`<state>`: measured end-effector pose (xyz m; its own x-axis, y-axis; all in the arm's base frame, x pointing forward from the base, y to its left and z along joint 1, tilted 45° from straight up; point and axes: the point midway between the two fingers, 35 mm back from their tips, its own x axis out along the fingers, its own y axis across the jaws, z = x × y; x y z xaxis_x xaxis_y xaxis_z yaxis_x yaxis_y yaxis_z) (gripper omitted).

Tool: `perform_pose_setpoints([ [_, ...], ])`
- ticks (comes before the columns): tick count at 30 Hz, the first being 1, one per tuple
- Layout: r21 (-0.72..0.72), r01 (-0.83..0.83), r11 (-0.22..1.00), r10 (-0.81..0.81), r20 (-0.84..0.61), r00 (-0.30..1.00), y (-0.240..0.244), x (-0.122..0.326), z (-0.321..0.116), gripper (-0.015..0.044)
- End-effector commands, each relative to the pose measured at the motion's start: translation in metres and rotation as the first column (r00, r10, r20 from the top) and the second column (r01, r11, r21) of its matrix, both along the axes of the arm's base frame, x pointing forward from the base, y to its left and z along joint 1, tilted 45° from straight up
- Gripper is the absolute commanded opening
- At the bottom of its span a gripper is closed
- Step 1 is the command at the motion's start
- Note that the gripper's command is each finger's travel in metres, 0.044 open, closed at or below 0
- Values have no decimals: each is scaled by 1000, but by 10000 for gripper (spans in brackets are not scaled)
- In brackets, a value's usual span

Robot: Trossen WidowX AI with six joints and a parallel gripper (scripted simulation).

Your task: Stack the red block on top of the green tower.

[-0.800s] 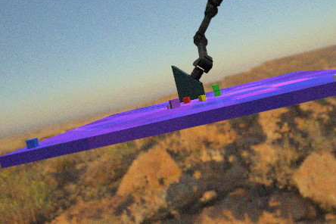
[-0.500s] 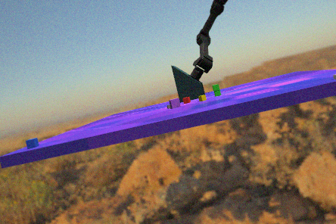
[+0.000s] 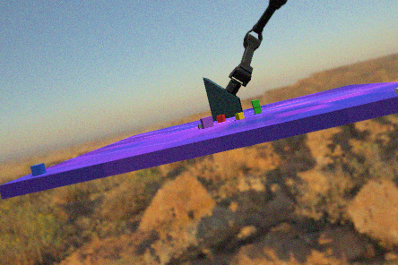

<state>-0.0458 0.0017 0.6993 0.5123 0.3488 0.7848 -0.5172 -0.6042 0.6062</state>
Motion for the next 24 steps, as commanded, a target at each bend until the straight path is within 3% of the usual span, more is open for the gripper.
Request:
perform_pose_setpoints([
  [1,-159,112,981,-127,-85,988,31,67,-13,440],
  [7,-376,232,897,-310,-162,937,57,155,-45,440],
  [14,-555,287,780,-459,-198,866,64,226,-84,440],
  [24,-850,157,502,-611,-221,760,63,345,-191,440],
])
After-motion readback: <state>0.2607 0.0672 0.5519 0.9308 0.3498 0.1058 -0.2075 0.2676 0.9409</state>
